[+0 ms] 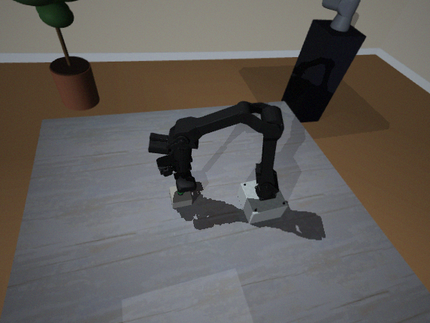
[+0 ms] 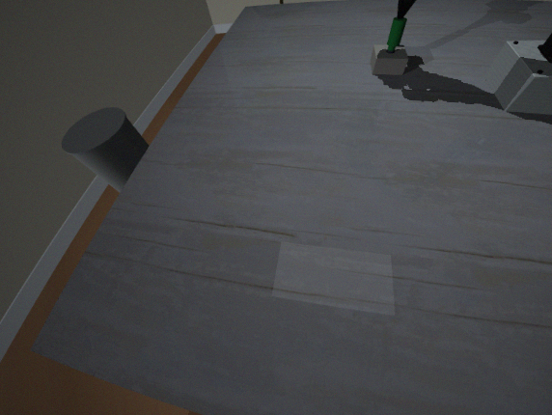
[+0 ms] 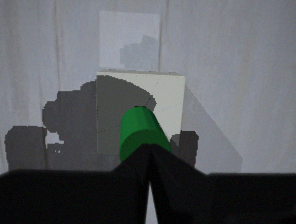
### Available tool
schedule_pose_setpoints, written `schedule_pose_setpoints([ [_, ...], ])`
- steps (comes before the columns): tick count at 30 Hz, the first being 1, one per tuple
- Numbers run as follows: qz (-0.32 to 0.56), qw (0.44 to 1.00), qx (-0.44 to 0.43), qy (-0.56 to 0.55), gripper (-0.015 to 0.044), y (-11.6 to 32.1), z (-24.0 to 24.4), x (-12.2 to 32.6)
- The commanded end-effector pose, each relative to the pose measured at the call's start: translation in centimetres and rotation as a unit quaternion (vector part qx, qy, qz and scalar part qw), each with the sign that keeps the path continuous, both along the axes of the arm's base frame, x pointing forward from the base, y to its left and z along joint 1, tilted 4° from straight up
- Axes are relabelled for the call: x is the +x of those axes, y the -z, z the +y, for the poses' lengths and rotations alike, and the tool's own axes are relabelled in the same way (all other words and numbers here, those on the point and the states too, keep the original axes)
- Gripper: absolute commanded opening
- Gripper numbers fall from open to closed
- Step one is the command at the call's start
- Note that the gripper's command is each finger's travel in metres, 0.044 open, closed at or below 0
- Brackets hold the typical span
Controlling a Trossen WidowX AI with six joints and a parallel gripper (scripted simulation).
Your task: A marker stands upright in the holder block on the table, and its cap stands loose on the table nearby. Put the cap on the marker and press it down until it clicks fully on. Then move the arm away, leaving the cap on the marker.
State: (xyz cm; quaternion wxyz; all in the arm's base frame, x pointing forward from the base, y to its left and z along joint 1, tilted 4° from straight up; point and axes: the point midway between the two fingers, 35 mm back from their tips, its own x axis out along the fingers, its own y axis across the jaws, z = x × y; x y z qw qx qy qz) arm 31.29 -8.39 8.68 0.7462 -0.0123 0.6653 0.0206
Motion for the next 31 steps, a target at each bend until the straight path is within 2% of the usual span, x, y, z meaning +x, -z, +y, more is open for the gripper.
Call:
schedule_pose_setpoints([
  [1, 0.001, 1.0, 0.0, 0.0, 0.0, -0.1, 0.0, 0.0],
  [3, 0.001, 1.0, 0.0, 0.0, 0.0, -1.1, 0.0, 0.0],
  [8, 0.0, 1.0, 0.0, 0.0, 0.0, -8.0, -0.2, -0.7],
  [13, 0.0, 1.0, 0.0, 0.0, 0.0, -9.0, -0.2, -0.9],
  [29, 0.0, 1.0, 0.0, 0.0, 0.042, -9.0, -0.2, -0.9],
  [31, 0.0, 1.0, 0.0, 0.0, 0.044, -9.0, -0.2, -0.9],
])
